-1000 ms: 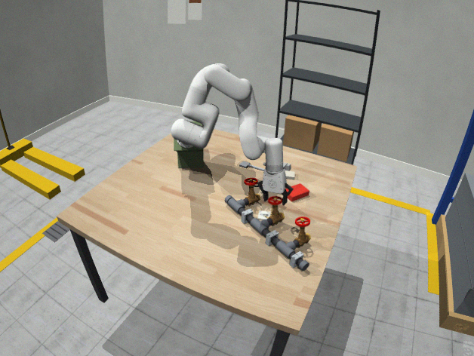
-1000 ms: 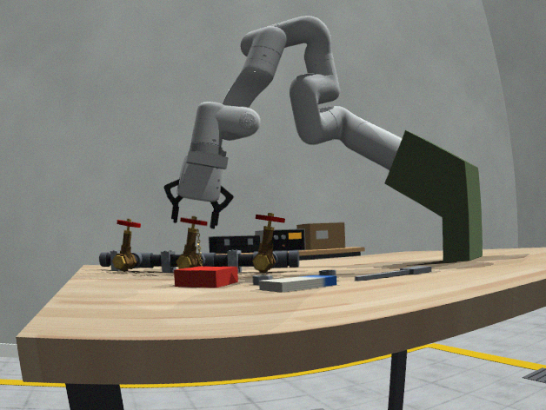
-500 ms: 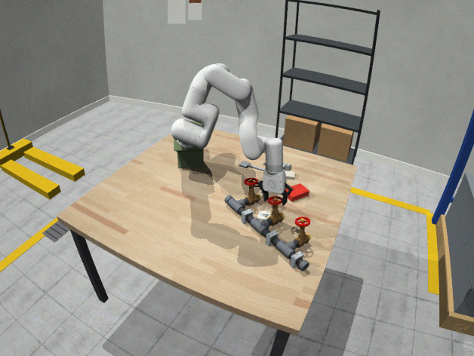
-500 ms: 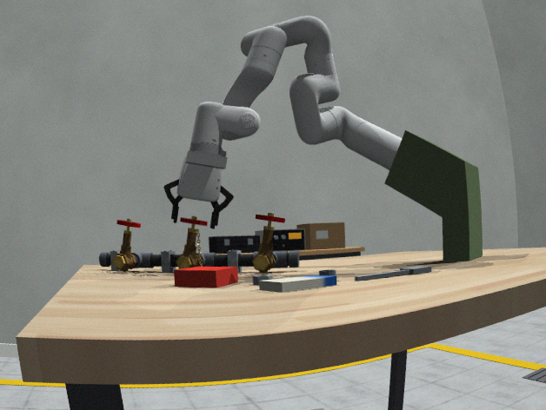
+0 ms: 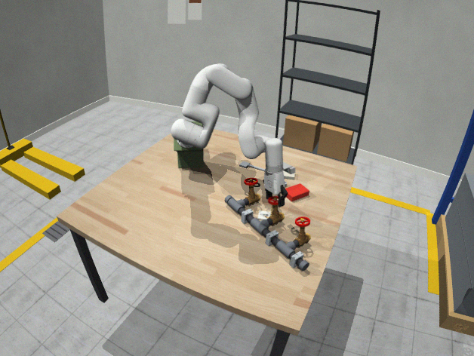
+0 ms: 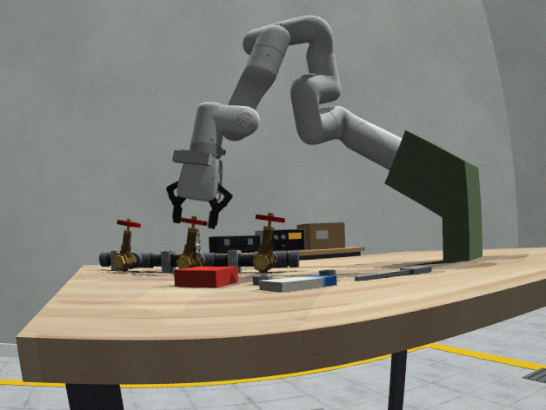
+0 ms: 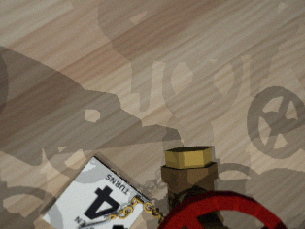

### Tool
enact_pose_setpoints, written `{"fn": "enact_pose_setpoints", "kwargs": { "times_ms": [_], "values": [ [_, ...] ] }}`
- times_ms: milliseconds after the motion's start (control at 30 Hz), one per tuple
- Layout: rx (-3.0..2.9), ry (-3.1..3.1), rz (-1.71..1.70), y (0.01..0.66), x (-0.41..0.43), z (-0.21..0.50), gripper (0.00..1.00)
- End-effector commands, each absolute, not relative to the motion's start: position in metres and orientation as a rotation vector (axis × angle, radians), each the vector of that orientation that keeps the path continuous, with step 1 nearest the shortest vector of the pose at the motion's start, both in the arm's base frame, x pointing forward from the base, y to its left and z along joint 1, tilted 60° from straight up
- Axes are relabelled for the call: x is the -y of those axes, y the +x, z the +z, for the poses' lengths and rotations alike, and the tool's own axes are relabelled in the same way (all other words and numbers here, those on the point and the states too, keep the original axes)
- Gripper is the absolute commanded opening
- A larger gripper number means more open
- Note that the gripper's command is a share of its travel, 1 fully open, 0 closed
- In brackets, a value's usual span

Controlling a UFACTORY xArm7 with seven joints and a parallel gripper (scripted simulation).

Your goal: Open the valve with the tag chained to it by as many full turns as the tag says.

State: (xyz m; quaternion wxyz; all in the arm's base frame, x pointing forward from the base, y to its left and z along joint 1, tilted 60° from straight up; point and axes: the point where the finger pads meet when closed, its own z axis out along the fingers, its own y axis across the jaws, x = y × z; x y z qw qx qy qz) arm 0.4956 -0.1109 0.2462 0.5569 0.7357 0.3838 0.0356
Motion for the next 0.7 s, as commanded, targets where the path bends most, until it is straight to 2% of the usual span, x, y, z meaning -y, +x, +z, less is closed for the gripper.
{"fn": "enact_pose_setpoints", "kwargs": {
  "times_ms": [0, 667],
  "values": [
    [-0.654, 1.845, 0.268, 0.4967, 0.1093, 0.2472, 1.00],
    [0.230, 2.062, 0.882, 0.4967, 0.1096, 0.2474, 1.00]
  ]
}}
